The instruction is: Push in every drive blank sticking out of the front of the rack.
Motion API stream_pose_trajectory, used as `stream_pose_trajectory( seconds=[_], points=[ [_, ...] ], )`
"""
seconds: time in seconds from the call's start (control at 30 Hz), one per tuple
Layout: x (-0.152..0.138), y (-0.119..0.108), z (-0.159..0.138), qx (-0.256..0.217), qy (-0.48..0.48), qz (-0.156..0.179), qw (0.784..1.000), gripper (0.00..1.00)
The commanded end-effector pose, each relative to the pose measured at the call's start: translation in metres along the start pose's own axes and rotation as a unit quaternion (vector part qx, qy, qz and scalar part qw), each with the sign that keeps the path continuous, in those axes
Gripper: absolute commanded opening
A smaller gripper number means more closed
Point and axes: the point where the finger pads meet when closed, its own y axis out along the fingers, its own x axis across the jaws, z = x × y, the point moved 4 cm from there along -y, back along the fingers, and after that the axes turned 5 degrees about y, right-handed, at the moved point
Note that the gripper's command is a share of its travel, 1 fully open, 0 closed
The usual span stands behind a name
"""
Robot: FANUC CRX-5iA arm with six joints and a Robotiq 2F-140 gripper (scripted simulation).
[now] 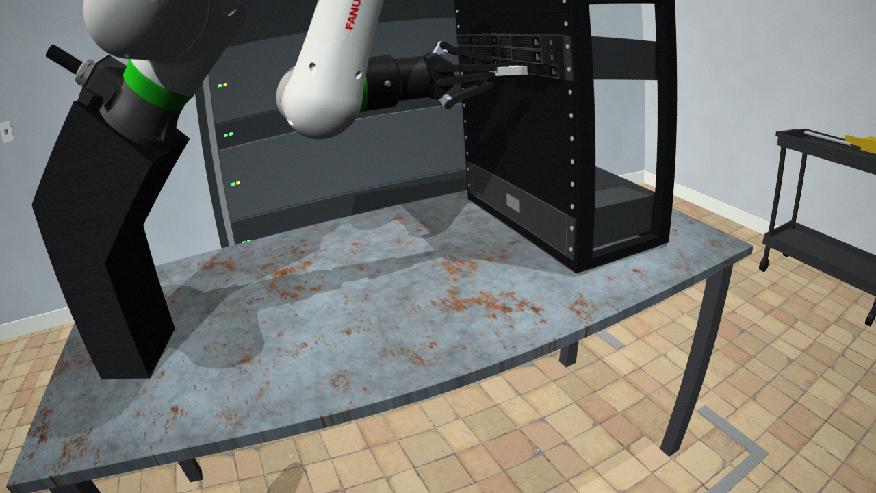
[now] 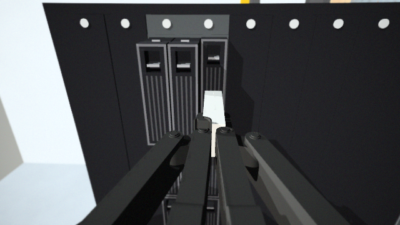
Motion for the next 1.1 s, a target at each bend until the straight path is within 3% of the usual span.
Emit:
stream_pose_trajectory(
  seconds=[0.0,1.07],
  points=[
    [0.0,0.0,0.0,0.0,0.0,0.0,1.0,0.1],
    [0.0,0.014,0.0,0.0,0.0,0.0,1.0,0.1]
  ],
)
